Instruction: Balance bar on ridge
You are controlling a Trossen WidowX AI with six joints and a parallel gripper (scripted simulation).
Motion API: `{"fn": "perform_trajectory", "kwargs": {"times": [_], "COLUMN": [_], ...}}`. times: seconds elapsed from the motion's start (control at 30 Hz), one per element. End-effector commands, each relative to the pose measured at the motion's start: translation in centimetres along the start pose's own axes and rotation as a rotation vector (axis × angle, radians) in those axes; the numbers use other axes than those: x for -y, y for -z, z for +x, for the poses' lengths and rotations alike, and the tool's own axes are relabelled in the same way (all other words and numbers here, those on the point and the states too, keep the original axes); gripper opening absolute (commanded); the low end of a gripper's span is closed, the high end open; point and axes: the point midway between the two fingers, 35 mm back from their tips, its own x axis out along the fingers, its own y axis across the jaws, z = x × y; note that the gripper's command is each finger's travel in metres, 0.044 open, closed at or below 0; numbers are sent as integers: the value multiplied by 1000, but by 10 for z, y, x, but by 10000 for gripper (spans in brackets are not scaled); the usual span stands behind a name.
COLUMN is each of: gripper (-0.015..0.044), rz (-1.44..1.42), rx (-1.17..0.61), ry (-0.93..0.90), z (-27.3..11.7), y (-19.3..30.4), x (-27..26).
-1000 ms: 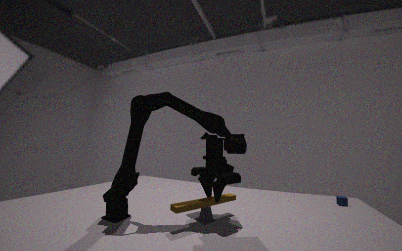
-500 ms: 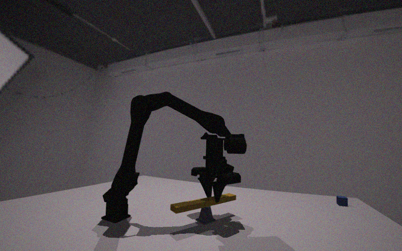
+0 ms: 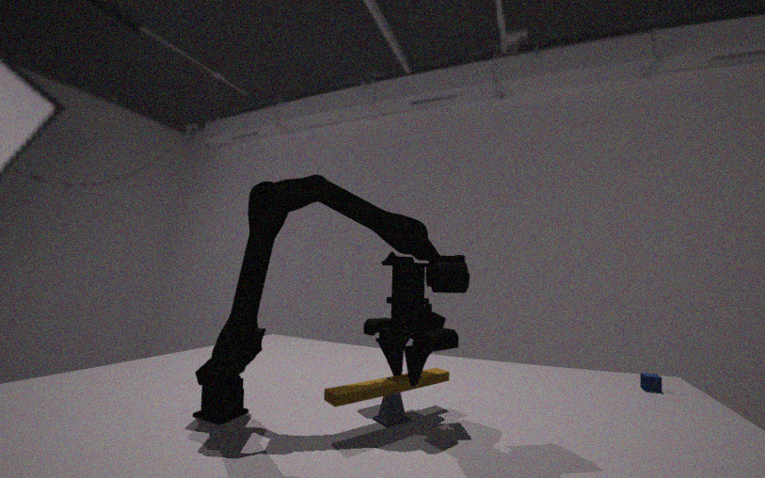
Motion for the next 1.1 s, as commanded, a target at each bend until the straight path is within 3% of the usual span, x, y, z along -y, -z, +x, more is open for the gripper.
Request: {"fn": "perform_trajectory", "kwargs": {"times": [0.0, 0.03, 0.37, 0.5, 0.77, 1.07], "gripper": [185, 185, 440, 440, 440, 440], "rz": [0, 0, 0, 0, 0, 0], "rx": [0, 0, 0, 0, 0, 0], "ry": [0, 0, 0, 0, 0, 0], "z": [0, 0, 0, -8, -98, -100], "y": [0, 0, 0, -1, 0, 0], "x": [0, 0, 0, 1, 0, 0]}}
